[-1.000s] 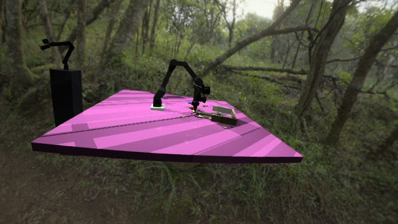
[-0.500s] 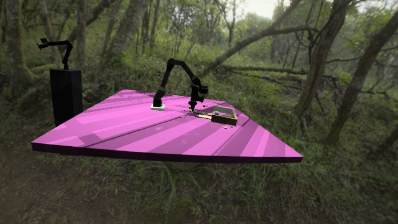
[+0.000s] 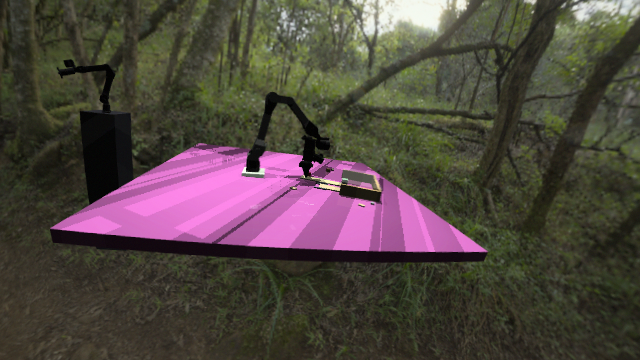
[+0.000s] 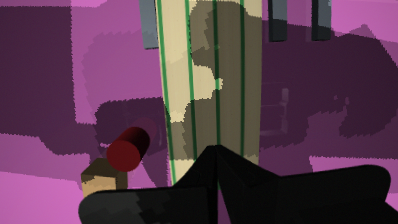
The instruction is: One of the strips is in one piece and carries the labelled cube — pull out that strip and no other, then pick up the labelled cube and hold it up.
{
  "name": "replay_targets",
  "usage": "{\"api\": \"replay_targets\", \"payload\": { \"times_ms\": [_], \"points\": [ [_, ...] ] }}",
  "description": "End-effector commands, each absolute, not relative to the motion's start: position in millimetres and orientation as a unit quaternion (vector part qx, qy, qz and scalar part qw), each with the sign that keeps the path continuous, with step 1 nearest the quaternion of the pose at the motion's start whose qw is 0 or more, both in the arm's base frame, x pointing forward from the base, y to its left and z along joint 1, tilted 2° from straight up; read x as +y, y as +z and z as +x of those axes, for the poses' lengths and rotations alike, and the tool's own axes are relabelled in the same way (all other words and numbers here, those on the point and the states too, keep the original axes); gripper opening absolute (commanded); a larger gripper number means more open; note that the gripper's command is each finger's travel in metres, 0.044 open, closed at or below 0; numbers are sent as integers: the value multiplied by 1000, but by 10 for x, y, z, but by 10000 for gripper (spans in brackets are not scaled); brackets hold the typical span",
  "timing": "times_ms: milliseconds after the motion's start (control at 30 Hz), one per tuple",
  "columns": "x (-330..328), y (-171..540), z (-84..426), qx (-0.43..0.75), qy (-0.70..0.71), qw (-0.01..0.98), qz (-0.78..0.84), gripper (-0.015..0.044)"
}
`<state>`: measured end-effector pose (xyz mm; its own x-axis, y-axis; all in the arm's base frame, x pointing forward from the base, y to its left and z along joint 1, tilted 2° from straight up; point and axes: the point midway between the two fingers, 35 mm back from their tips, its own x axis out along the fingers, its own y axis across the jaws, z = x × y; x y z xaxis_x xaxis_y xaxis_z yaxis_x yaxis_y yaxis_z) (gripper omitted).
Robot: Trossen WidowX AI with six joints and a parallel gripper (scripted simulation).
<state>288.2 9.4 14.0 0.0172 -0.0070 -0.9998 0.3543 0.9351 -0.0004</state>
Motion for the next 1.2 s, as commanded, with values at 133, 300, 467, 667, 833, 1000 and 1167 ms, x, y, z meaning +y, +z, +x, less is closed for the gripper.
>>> {"api": "replay_targets", "payload": {
  "times_ms": [133, 300, 467, 667, 833, 1000, 1167],
  "points": [
    [163, 82, 2693, 700, -127, 691, 126, 0],
    [191, 82, 2620, 700, -127, 691, 126, 0],
    [220, 82, 2549, 700, -127, 691, 127, 0],
    [253, 82, 2464, 701, -127, 691, 127, 0],
    [281, 82, 2393, 701, -127, 690, 127, 0],
    [309, 83, 2324, 701, -127, 690, 127, 0],
    [336, 83, 2254, 701, -127, 690, 127, 0]
  ]
}}
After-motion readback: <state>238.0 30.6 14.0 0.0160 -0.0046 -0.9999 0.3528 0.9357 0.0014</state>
